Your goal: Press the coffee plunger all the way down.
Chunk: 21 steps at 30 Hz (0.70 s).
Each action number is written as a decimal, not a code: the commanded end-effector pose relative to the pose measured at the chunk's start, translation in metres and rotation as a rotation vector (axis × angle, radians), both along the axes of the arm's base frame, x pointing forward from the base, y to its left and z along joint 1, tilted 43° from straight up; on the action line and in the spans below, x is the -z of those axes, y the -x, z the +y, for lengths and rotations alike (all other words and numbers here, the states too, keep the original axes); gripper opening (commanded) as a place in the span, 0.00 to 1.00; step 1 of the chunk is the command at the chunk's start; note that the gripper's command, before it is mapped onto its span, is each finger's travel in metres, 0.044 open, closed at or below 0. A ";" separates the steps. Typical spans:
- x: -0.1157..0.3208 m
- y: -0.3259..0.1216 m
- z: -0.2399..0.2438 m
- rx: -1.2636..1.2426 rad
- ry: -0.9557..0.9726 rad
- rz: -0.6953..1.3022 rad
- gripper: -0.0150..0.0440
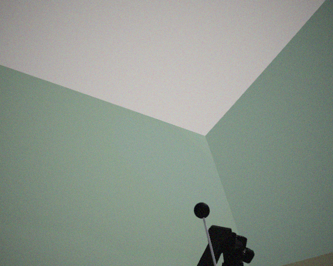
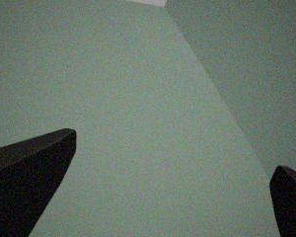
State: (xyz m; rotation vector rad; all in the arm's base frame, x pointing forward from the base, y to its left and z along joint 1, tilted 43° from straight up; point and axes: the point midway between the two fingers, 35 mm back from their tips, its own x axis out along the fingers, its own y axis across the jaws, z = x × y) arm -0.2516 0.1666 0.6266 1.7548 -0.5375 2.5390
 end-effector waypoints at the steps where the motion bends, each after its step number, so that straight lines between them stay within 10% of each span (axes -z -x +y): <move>1: 0.000 -0.001 0.002 0.007 0.003 -0.002 0.98; 21: 0.019 -0.109 0.138 0.624 0.201 -0.151 1.00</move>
